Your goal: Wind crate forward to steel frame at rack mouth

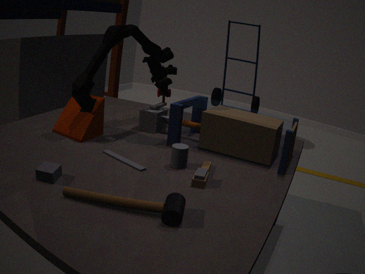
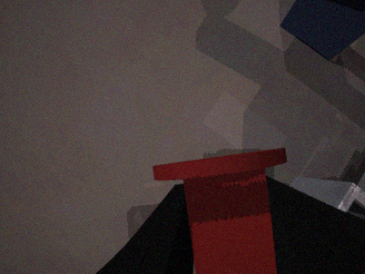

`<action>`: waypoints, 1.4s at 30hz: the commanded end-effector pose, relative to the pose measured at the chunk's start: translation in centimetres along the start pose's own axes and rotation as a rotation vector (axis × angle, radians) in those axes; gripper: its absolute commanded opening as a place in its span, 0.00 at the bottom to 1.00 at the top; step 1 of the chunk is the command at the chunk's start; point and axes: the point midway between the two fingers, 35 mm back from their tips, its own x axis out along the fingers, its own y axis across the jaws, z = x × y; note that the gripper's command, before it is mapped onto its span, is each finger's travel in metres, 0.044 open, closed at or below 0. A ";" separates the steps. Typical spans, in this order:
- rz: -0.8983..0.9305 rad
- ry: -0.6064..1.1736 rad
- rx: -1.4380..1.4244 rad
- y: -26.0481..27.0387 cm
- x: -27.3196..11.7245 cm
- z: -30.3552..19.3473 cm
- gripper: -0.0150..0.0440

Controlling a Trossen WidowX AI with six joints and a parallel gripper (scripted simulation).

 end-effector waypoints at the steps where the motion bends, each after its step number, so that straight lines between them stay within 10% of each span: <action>1: 0.014 0.023 -0.019 1.0 -0.4 -1.5 0.25; 42: 0.017 0.027 -0.021 2.2 -2.7 -6.4 0.25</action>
